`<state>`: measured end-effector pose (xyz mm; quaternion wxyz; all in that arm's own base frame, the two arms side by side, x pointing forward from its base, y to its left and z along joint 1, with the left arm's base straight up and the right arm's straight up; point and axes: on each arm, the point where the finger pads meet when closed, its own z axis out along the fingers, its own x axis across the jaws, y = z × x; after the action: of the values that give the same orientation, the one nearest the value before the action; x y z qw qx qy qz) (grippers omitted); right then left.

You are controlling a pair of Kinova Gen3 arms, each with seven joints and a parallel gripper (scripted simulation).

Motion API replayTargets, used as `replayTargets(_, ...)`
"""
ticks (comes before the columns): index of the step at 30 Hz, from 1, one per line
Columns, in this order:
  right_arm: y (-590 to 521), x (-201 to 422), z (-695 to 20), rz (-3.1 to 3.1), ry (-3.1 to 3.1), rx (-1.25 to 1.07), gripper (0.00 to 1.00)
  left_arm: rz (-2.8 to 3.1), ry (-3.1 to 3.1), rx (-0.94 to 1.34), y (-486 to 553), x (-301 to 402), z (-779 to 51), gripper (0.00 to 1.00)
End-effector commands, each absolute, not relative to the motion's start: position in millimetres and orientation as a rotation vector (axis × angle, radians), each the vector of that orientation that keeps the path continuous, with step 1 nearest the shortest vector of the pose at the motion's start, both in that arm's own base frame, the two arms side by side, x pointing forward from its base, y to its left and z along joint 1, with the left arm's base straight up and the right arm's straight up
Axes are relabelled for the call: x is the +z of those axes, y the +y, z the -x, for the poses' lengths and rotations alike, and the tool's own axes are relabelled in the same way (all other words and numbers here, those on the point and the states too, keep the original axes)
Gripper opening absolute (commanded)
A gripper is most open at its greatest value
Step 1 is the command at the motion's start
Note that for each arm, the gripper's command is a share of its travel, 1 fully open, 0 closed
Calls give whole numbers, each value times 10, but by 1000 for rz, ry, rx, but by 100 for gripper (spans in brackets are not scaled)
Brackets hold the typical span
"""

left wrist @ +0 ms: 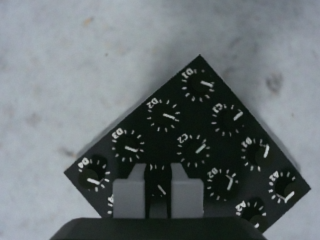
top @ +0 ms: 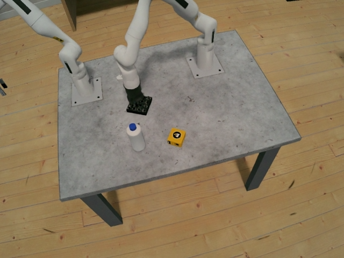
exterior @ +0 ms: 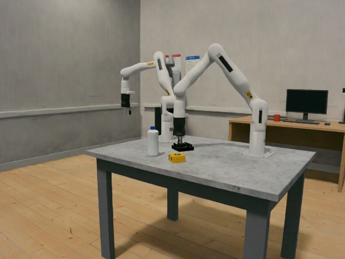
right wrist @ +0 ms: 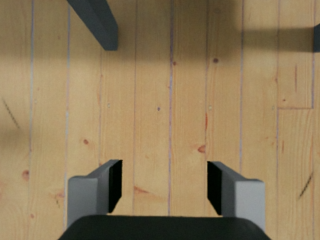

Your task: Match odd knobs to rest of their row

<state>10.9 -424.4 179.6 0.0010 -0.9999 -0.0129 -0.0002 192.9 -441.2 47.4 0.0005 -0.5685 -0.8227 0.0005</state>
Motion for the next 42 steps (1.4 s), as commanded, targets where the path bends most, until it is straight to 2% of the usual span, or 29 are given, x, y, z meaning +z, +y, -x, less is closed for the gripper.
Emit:
replayTargets(1,-4249,1804,-110,3141,-41,0,100,1703,-2642,2,-4417,483,-1931,30)
replayTargets(42,-4249,1804,-110,3141,-41,0,100,829,-3031,2,-4417,482,-1931,30)
